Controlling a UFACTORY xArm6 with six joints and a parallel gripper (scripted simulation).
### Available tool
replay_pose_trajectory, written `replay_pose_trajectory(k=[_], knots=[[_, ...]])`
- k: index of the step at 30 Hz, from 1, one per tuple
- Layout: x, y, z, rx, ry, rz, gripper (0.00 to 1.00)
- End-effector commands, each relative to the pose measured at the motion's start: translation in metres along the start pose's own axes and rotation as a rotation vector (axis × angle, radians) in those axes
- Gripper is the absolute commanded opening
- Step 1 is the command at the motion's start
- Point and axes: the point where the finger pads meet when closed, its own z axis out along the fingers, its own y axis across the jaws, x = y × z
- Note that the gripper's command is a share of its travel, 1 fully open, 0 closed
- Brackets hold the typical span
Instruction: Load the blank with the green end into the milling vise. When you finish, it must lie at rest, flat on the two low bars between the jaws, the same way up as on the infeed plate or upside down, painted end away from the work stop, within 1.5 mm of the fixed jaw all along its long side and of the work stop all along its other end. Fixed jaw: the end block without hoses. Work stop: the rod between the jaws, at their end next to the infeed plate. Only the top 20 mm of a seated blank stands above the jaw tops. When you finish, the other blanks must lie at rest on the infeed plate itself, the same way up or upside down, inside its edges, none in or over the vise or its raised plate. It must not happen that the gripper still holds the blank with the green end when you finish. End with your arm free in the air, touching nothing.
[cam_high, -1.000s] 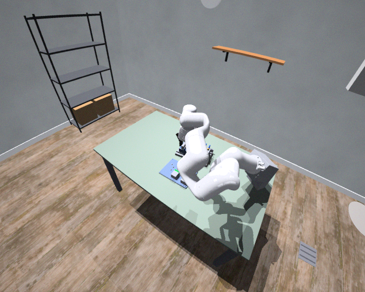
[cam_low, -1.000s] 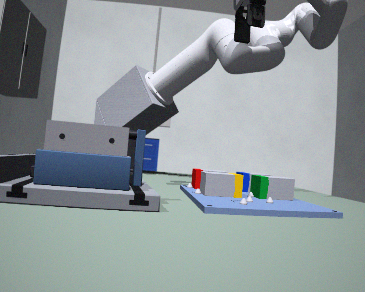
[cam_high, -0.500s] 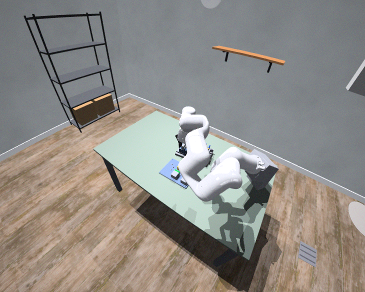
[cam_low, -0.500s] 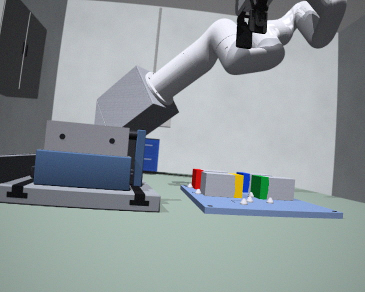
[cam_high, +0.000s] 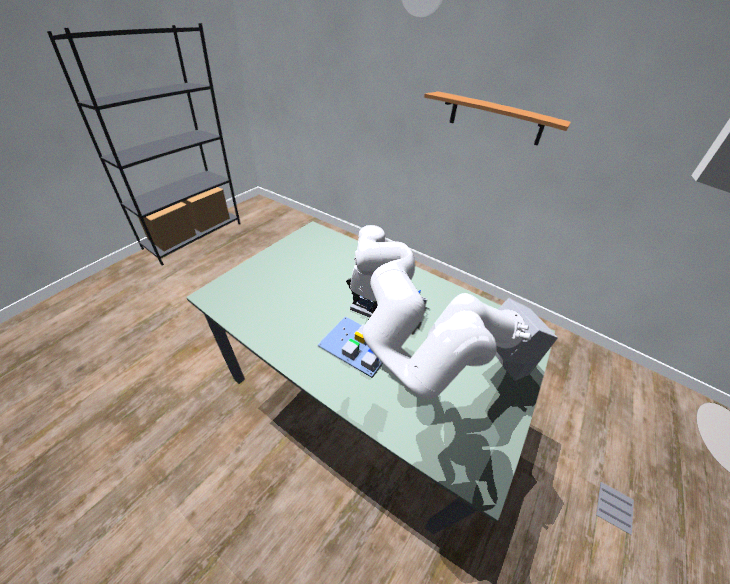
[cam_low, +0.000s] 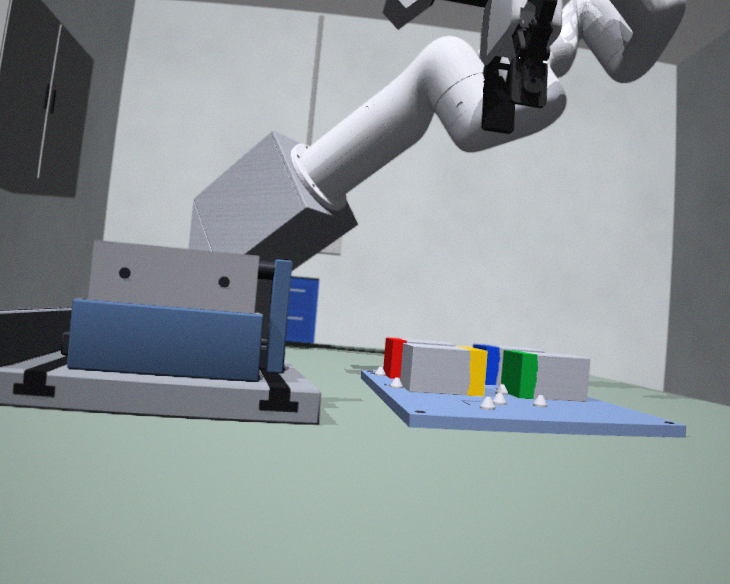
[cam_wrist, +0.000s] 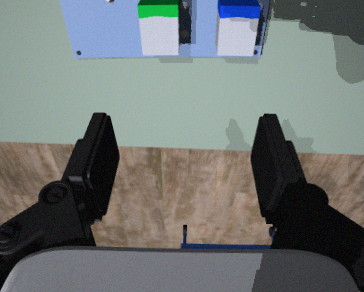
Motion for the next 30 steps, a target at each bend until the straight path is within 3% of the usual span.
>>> replay_pose_trajectory(k=[1,6,14,23,30], knots=[[-0.005,-0.005,0.018,0.001,0.001,-0.001,0.8],[-0.01,-0.011,0.041,0.001,0.002,-0.001,0.8],[-0.011,-0.011,0.044,0.0,0.0,-0.001,0.8],[-0.021,-0.022,0.087,0.002,0.001,-0.001,0.8],[-0.021,-0.022,0.087,0.002,0.001,-0.001,0.8]])
